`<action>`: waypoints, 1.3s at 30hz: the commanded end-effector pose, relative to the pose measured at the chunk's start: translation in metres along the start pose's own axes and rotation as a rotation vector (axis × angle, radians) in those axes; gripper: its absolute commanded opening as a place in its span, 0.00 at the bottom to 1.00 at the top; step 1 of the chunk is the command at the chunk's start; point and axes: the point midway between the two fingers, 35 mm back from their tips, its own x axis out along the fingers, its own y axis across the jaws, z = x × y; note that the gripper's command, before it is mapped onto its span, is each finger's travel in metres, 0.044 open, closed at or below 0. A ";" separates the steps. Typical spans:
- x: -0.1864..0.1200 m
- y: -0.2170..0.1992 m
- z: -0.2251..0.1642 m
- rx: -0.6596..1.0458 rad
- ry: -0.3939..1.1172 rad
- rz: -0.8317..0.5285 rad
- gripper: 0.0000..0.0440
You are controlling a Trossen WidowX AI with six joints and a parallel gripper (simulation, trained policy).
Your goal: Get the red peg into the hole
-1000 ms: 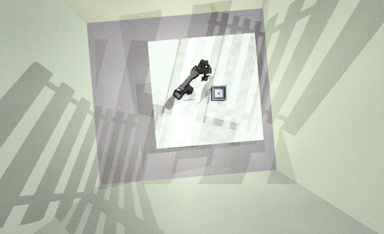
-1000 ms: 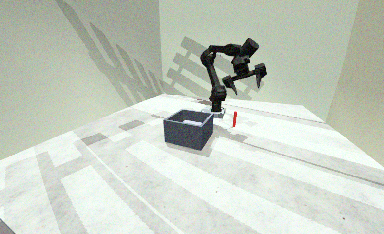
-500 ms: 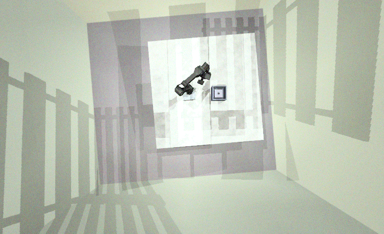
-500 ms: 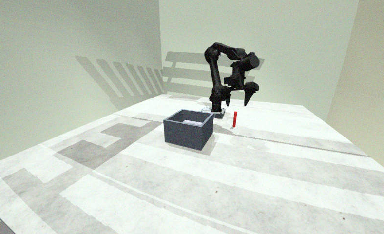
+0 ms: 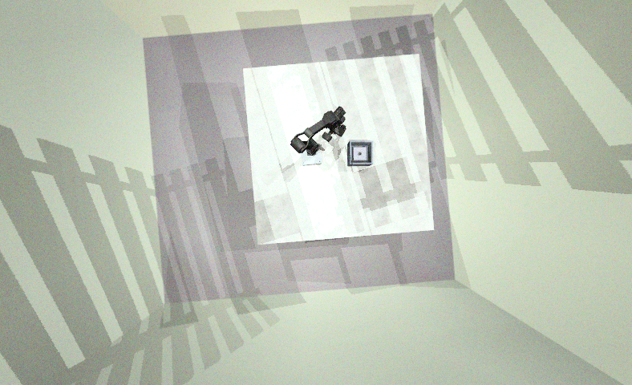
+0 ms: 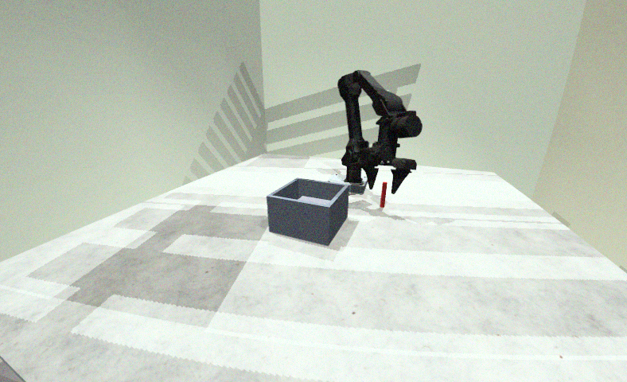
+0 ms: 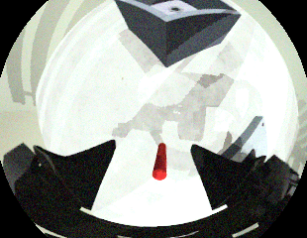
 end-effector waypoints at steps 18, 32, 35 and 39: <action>0.032 -0.009 -0.016 0.147 0.126 -0.037 0.18; 0.003 0.007 0.015 0.081 0.046 0.008 0.00; -0.008 0.011 0.026 0.064 0.015 0.019 0.00; -0.024 0.017 0.042 0.053 -0.024 0.031 0.00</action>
